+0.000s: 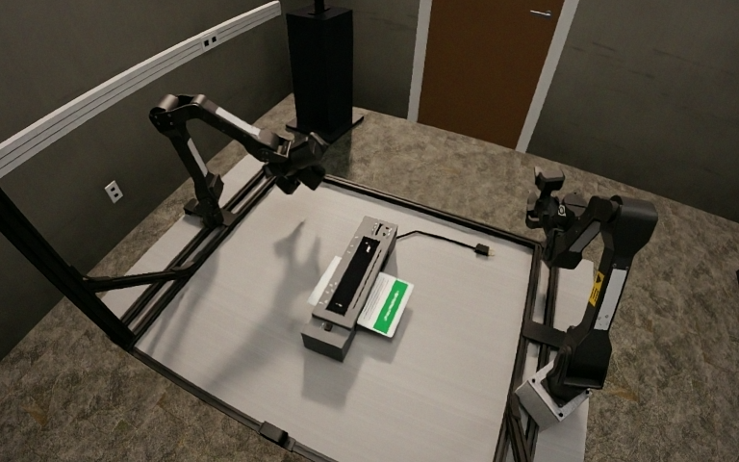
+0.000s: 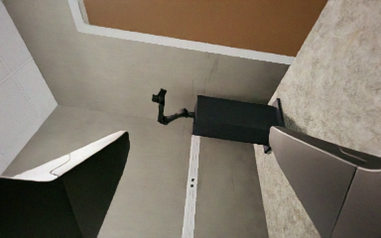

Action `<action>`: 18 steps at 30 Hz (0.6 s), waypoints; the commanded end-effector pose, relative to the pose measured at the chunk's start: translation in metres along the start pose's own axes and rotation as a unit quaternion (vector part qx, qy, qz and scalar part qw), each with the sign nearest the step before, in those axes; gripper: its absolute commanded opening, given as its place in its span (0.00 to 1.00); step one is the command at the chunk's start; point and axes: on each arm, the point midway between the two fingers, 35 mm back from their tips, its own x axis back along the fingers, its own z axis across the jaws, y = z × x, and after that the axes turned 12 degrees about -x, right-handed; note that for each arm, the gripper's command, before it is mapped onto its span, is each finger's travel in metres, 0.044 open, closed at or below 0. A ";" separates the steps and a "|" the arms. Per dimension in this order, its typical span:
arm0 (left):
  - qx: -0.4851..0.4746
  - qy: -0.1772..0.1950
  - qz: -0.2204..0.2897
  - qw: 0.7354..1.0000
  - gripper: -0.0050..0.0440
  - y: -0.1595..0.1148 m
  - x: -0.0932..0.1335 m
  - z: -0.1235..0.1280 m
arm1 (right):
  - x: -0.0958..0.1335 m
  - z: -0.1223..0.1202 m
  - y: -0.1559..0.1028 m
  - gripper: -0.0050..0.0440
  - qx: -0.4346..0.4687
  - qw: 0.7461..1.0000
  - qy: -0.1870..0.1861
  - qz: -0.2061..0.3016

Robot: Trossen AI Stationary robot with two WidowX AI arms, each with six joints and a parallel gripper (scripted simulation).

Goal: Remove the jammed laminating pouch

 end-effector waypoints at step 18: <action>0.037 0.020 -0.013 0.999 1.00 0.000 0.006 0.019 | -0.001 0.025 -0.001 1.00 0.004 1.000 0.018 0.001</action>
